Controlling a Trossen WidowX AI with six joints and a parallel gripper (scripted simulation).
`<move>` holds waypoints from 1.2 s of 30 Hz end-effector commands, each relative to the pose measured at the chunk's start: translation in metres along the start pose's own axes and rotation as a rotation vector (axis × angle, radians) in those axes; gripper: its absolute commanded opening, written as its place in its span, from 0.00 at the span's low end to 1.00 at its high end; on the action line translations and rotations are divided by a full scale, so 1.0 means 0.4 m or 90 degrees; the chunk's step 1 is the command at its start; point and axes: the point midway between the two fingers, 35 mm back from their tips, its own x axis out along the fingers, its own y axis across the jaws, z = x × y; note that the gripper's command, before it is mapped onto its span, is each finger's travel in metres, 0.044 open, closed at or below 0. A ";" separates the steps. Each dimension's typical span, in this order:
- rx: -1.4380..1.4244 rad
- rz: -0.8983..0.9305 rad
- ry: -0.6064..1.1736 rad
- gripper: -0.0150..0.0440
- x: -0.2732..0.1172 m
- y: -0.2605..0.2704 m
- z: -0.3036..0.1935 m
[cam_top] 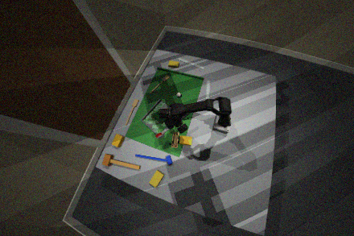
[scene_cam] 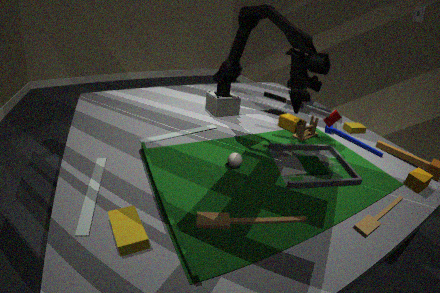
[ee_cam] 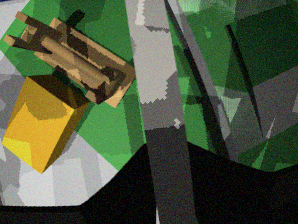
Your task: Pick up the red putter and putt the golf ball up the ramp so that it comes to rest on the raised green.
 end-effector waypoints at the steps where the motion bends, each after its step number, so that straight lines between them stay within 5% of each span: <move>1: 0.081 -0.009 0.009 0.25 -0.007 -0.056 -0.051; 36: 0.637 -0.061 0.051 0.25 -0.076 -0.305 -0.515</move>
